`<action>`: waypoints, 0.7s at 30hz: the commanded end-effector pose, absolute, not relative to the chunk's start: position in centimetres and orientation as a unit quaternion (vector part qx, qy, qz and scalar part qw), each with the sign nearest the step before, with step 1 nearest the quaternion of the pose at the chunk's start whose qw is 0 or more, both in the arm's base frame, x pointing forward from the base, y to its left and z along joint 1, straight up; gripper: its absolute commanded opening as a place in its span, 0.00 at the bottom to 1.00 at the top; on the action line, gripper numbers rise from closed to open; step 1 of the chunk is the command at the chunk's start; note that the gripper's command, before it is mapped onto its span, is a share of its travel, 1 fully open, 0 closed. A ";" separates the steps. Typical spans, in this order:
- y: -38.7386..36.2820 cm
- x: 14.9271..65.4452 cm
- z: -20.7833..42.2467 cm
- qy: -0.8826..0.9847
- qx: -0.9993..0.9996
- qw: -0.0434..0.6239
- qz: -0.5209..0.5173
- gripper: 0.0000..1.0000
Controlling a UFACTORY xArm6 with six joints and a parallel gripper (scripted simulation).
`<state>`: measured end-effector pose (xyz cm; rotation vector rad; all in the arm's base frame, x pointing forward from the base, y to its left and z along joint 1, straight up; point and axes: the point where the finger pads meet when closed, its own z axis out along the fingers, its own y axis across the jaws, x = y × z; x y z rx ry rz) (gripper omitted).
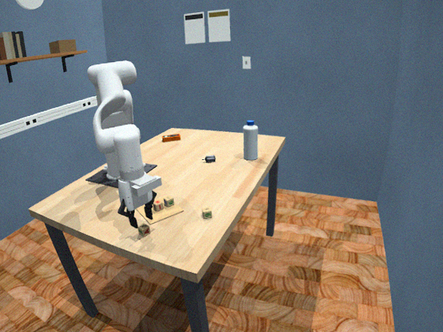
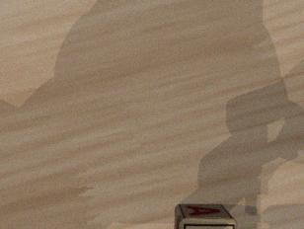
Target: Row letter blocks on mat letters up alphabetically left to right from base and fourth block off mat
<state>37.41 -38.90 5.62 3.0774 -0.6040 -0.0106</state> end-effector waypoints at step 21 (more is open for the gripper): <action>-39.1 37.6 5.3 -0.193 0.981 0.005 -0.001 0.64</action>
